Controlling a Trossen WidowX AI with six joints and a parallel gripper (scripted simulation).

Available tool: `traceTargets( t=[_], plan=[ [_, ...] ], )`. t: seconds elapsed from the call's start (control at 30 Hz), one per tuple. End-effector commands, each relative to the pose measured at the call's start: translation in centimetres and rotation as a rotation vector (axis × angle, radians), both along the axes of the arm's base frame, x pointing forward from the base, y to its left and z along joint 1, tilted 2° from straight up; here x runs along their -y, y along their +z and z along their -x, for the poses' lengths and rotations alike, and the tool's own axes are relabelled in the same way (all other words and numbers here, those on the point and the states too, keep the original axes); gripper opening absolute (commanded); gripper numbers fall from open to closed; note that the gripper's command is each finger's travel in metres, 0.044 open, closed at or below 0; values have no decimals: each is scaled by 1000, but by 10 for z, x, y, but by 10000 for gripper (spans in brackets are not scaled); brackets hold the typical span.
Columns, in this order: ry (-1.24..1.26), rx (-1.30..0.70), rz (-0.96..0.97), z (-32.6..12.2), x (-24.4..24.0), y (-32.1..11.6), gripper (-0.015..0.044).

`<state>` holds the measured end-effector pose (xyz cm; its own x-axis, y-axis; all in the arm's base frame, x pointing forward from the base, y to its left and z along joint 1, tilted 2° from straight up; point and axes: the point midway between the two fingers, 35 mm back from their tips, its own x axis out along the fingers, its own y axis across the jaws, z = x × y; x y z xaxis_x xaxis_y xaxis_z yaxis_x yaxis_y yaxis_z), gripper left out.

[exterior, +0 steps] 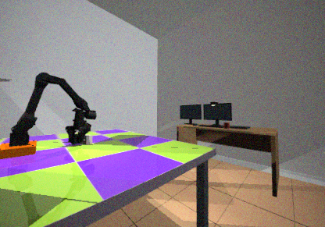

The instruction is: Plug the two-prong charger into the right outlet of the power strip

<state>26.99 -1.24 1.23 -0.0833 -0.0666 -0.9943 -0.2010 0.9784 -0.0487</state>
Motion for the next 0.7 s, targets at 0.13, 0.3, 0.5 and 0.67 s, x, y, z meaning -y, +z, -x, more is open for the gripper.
traceTargets(
  t=[0.13, 0.3, 0.5, 0.67],
  plan=[
    [3, 5, -3, 3, 0, -1, 440],
    [3, 9, -4, 5, 1, -1, 440],
    [3, 15, -5, 6, 1, -1, 440],
    [3, 19, -6, 7, 1, -1, 440]
  ],
)
